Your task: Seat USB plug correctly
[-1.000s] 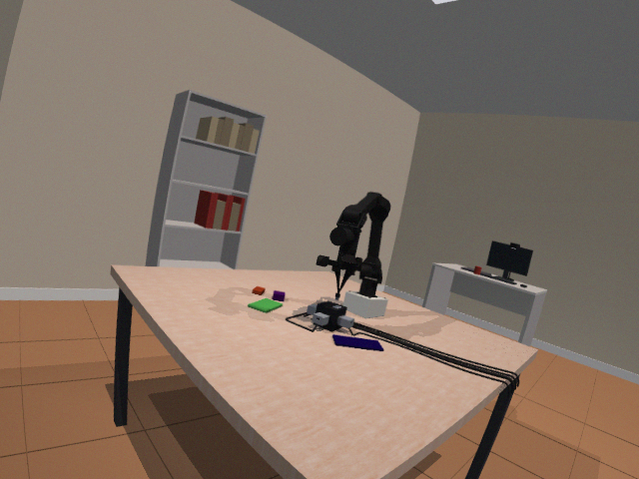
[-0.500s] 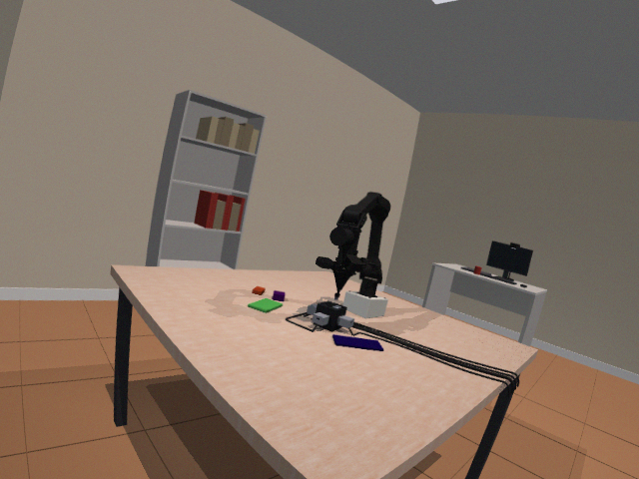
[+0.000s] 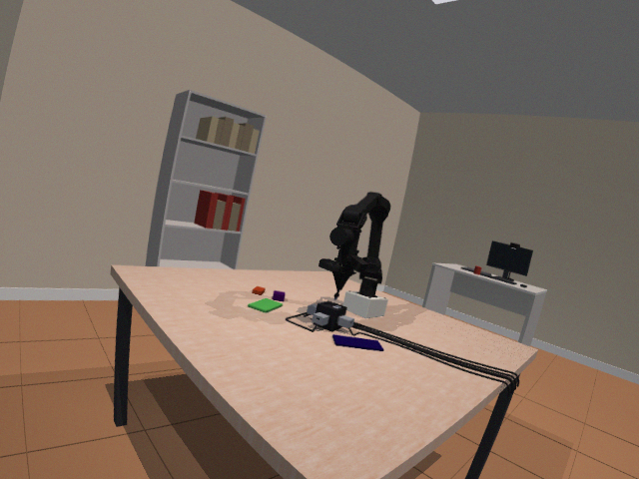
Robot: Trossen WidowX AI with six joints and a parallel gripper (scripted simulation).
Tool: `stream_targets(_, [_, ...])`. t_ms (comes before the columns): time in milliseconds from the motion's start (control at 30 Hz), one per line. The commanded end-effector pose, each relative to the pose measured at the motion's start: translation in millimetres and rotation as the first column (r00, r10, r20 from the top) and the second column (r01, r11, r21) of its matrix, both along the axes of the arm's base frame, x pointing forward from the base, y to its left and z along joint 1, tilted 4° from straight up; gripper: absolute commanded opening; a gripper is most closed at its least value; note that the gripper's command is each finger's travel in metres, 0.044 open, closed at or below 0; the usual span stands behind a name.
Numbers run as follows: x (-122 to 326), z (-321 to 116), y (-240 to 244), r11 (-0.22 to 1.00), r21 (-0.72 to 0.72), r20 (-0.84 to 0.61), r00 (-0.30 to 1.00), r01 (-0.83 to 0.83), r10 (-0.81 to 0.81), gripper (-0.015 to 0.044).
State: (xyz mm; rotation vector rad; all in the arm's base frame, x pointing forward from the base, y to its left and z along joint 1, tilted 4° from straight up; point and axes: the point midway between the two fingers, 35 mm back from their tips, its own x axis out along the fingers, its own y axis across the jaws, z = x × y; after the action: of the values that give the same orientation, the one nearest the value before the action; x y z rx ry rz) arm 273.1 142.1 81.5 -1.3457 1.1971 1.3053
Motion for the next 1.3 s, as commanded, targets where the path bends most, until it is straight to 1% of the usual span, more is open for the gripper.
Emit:
stream_targets(0, [0.1,-0.1,0.0,0.993,0.003,-0.006,0.993,-0.116,0.116,0.0])
stream_targets(167, [0.1,-0.1,0.0,0.97,0.007,-0.013,0.97,-0.244,0.244,0.0])
stream_targets(267, [0.1,-0.1,0.0,0.959,0.008,-0.015,0.959,-0.282,0.282,0.0])
stream_targets(1267, [-0.3,-2.1,1.2,0.961,0.023,-0.016,0.961,-0.276,0.276,0.0])
